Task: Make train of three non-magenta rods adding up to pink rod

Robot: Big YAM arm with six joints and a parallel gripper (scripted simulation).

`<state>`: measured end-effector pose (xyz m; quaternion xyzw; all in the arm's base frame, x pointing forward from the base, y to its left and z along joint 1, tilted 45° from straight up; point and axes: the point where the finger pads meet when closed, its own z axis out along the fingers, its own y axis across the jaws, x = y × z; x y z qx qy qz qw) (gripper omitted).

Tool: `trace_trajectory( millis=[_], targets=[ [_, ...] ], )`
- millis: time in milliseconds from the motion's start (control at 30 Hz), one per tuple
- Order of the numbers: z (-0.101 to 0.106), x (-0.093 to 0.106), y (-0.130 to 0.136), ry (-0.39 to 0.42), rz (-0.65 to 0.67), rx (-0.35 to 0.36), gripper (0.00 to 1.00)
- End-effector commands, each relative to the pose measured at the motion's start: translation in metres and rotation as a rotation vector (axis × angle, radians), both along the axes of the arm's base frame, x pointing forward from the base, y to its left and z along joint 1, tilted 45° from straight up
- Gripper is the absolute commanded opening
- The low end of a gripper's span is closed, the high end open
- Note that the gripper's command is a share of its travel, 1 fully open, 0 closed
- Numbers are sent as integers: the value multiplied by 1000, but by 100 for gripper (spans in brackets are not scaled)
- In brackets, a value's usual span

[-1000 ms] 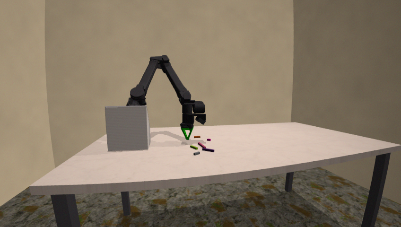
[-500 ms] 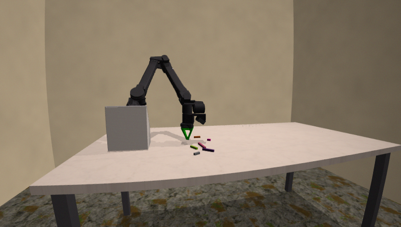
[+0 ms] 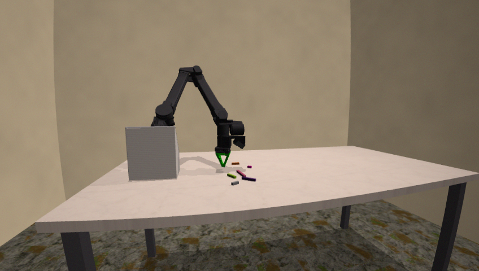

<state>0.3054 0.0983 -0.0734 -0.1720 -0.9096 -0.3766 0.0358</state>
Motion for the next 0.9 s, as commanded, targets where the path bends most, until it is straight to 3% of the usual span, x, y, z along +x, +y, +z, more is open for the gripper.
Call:
trace_trajectory(
  millis=[0, 867],
  targets=[
    [0, 1, -5, -13, -13, 2, 4],
    [0, 10, -6, -13, -11, 2, 4]
  ],
)
